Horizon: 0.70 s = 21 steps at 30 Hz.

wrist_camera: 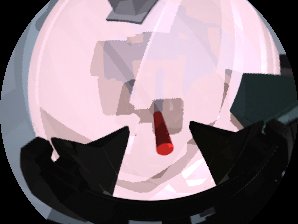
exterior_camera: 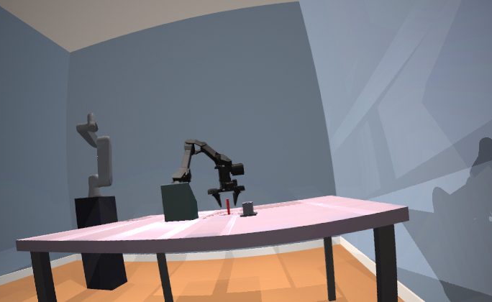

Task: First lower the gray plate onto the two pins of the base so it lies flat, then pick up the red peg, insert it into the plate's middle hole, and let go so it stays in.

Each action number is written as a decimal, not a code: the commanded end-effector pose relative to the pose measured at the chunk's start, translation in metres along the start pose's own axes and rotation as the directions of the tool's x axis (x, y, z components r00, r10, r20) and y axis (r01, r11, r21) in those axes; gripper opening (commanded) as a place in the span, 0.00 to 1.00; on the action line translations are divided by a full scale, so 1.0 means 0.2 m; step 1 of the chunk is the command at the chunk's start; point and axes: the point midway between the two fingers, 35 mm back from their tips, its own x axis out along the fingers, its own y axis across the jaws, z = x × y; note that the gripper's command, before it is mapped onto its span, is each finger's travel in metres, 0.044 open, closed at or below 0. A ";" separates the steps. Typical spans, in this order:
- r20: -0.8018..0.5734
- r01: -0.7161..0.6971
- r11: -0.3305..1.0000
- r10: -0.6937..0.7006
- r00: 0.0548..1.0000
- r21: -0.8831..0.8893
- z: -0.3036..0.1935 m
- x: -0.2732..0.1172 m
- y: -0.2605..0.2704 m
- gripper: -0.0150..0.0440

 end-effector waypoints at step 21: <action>0.008 0.002 1.000 -0.002 1.000 0.004 0.01 -0.03 0.00 0.25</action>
